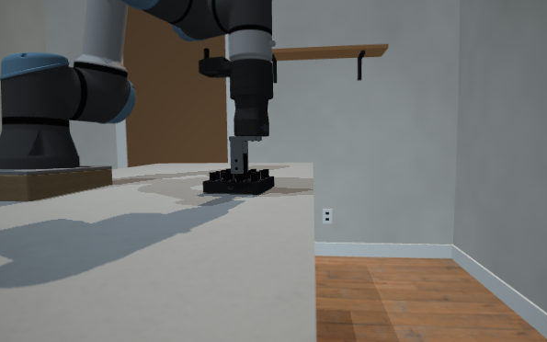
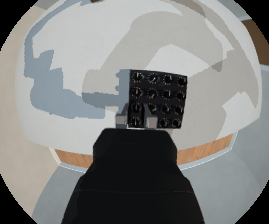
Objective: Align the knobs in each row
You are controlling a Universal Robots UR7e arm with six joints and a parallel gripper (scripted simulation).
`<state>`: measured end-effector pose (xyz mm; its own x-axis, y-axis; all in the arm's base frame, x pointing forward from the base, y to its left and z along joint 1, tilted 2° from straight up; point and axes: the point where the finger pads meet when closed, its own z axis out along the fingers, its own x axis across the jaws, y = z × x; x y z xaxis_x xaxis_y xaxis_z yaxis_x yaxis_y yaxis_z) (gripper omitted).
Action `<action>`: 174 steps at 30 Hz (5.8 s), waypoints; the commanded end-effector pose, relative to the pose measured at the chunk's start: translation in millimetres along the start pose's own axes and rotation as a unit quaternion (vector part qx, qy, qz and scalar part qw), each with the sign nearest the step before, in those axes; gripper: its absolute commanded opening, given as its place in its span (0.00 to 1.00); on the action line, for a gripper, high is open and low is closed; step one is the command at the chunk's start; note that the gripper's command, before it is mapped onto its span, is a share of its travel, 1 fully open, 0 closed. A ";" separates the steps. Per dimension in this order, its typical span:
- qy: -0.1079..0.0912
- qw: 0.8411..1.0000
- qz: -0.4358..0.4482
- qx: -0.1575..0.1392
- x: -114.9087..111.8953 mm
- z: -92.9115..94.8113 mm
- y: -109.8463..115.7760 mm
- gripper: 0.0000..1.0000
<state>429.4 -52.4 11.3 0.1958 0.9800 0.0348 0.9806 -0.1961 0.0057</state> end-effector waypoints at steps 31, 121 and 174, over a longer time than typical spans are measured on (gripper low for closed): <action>0.000 1.000 -0.001 -0.001 -0.1 -30.8 0.3 0.46; -0.001 0.516 -0.857 0.000 -3.0 -45.0 4.2 0.46; -0.001 0.025 -1.000 0.000 26.9 -50.7 0.5 0.46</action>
<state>434.2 -28.2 62.3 -0.2592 -0.9652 -0.0347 -0.9657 0.2595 -0.0033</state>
